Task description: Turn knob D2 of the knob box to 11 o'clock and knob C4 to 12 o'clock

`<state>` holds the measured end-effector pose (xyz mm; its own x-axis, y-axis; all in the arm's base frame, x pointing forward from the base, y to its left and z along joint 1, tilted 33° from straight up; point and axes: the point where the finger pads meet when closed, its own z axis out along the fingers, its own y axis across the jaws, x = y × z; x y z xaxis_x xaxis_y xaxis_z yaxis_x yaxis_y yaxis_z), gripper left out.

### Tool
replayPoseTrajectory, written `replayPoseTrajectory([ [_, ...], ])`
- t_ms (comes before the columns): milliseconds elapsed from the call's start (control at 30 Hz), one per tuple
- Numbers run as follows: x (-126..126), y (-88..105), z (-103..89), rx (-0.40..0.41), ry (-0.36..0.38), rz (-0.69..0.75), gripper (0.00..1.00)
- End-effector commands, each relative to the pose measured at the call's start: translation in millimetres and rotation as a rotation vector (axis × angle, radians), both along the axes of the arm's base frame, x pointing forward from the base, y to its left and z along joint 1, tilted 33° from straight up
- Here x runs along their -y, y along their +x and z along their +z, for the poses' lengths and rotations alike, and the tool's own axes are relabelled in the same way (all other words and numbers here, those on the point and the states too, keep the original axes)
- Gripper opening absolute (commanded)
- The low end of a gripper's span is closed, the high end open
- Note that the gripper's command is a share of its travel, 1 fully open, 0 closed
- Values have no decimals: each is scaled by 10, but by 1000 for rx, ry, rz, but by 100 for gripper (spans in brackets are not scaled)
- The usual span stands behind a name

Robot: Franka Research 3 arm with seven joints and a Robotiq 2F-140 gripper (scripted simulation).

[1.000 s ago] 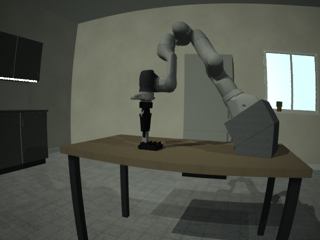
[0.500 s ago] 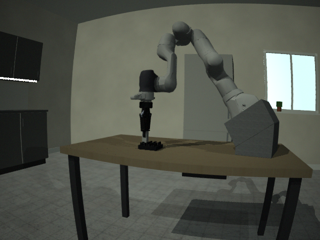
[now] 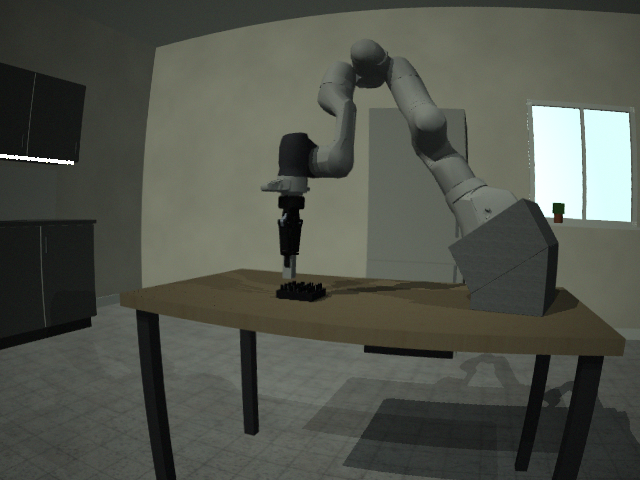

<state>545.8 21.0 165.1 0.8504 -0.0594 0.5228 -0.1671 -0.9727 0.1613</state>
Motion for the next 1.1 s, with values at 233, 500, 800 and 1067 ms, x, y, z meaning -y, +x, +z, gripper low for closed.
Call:
replayPoseTrajectory([
  [233, -33, -102, 135, -15, -14, 18, 12],
  [500, -33, -102, 135, -15, -14, 18, 12],
  [800, -57, -168, 223, -50, -93, 150, 12],
  [1067, -75, -214, 277, -74, -143, 238, 12],
])
